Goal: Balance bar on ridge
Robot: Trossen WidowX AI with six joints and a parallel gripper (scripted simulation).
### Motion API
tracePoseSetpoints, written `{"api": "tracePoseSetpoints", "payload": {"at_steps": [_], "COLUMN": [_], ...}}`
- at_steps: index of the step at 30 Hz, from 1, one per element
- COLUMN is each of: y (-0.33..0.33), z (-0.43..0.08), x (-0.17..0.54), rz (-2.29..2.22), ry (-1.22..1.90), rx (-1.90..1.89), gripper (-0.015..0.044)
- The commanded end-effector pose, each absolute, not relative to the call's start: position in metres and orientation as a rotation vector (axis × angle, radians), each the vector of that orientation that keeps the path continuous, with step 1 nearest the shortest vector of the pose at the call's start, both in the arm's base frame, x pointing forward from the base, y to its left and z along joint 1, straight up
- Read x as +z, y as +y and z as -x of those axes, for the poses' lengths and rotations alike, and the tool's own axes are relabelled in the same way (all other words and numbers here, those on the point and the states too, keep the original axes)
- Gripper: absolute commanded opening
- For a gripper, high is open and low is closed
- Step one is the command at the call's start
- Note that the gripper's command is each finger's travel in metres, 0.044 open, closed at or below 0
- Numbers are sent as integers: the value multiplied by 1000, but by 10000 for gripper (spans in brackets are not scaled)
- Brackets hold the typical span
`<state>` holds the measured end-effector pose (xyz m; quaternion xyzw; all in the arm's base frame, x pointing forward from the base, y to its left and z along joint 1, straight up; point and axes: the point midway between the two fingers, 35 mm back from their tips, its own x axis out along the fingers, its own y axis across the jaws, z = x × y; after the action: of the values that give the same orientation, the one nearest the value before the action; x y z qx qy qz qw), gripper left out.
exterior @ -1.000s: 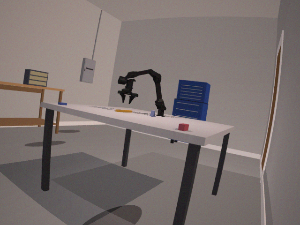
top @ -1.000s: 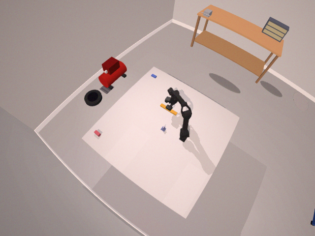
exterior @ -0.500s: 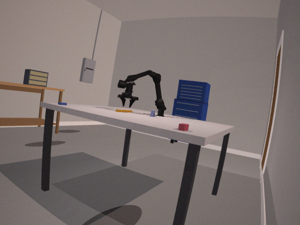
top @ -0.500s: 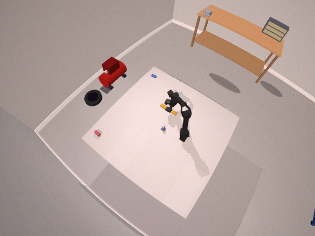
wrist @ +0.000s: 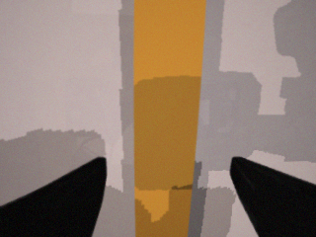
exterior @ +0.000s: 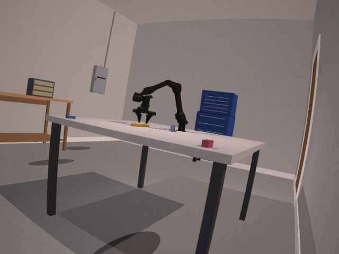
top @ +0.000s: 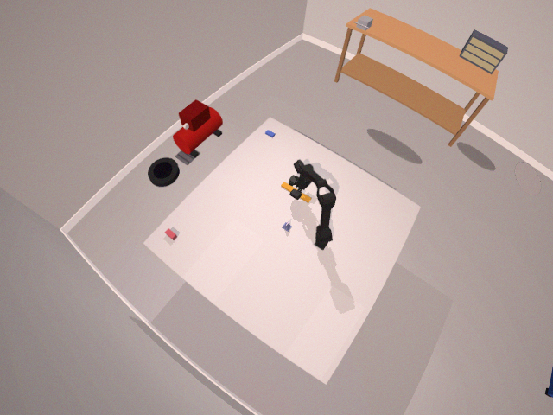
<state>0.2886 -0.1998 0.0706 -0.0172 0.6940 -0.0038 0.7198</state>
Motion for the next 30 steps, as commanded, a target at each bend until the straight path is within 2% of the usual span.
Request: {"api": "tracePoseSetpoints", "payload": {"at_steps": [1,25,30], "y": [-199,-199,-199], "z": [-288,-288,-288], "x": [61,52,52], "rz": [35,35,34], "ry": [1540,1540,1542], "rx": [1,1,-4], "gripper": [315,315,184]}}
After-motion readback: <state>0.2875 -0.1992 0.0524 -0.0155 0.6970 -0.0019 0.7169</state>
